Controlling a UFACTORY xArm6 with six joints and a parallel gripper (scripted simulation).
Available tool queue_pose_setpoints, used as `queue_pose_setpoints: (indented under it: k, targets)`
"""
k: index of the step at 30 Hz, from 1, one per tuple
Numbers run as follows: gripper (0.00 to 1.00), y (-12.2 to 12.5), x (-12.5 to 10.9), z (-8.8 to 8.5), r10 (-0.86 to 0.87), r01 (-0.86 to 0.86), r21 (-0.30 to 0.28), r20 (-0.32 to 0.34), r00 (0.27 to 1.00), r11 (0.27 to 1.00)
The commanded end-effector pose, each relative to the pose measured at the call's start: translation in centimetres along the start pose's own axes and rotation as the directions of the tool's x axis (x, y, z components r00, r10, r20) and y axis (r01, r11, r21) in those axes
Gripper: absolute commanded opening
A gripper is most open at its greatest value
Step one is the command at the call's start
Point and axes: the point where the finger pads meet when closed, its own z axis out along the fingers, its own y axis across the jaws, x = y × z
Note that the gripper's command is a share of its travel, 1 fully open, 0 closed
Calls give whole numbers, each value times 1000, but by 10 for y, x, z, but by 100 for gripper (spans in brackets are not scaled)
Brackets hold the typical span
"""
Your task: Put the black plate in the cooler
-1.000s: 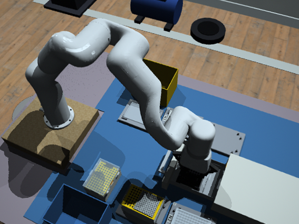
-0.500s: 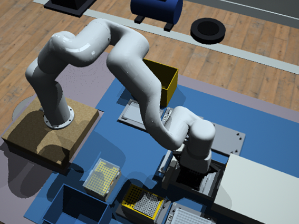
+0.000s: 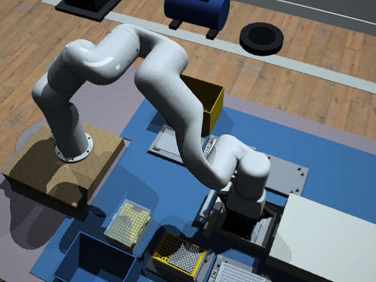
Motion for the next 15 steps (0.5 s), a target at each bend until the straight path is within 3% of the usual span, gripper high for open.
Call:
queue_pose_setpoints:
  k: [1, 15]
  targets:
    - [0, 2, 0, 0, 0, 0, -5, 0, 1000, 1000]
    - [0, 2, 0, 8, 0, 0, -5, 0, 1000, 1000]
